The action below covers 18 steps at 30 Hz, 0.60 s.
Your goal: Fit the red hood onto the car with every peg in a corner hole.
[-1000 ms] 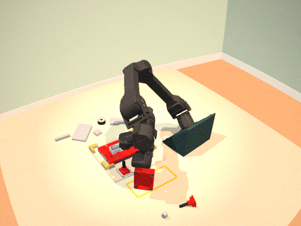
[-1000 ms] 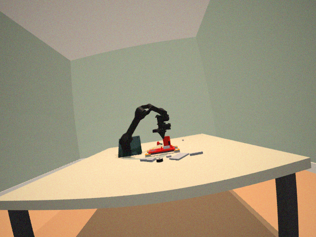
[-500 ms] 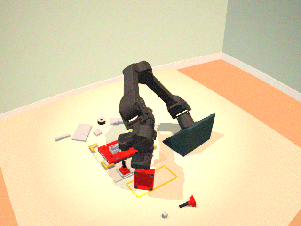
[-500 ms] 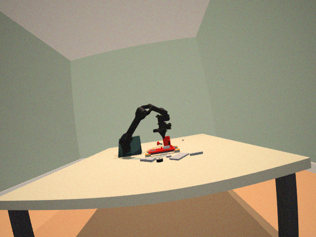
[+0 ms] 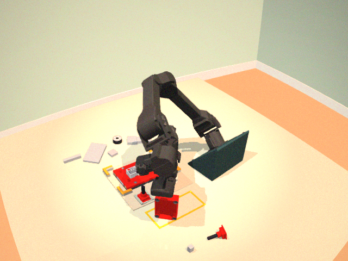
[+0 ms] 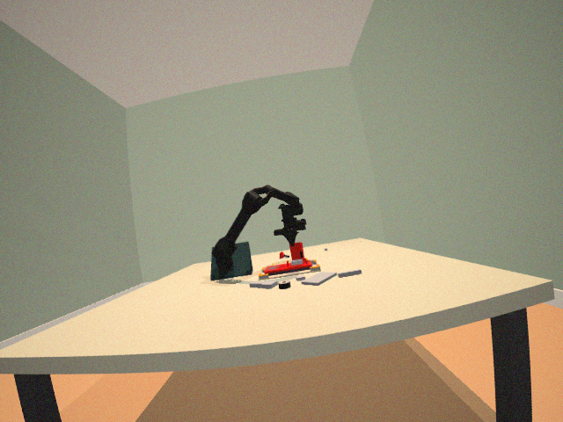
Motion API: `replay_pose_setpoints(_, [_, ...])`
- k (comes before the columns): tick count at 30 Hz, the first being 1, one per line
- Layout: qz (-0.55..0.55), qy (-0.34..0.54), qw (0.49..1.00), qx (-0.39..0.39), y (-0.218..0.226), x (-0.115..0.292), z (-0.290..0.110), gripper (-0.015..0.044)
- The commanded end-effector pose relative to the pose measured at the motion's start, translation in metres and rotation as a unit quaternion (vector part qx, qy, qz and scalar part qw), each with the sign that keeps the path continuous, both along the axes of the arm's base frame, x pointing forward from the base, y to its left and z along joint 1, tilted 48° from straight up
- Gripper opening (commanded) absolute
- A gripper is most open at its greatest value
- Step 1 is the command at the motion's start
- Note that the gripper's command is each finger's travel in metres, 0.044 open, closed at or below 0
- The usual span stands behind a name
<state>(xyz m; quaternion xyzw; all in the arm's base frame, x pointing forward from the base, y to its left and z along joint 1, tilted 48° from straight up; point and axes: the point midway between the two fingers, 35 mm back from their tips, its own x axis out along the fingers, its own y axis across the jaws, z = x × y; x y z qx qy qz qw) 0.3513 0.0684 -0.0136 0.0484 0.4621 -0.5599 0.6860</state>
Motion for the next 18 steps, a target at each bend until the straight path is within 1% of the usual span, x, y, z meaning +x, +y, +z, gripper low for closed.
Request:
replay_pose_setpoints(1, [0.002,0.004,1.000,-0.004,-0.0009,0.0010,-0.0022,0.0000])
replay_pose_setpoints(18, [0.002,0.004,1.000,-0.004,0.0020,0.0071,-0.0051,0.0000])
